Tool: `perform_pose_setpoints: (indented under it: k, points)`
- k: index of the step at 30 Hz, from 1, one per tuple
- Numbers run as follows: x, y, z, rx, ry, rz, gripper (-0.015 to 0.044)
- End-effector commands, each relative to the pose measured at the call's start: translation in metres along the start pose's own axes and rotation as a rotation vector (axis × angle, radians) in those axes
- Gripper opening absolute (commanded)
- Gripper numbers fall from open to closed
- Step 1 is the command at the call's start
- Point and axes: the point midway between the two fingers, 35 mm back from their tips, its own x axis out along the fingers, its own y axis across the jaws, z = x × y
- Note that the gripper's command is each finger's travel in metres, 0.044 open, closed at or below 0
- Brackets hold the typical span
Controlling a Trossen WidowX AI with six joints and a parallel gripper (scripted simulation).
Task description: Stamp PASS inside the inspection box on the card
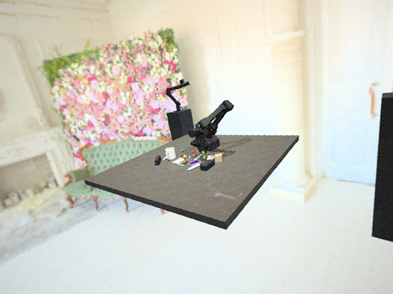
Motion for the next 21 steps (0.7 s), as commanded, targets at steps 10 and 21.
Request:
perform_pose_setpoints:
  k: [10,21]
  points:
    - [0.023,0.001,-0.003,0.009,0.007,0.01,0.0226]
    - [0.025,0.002,-0.003,0.001,0.003,0.008,0.0166]
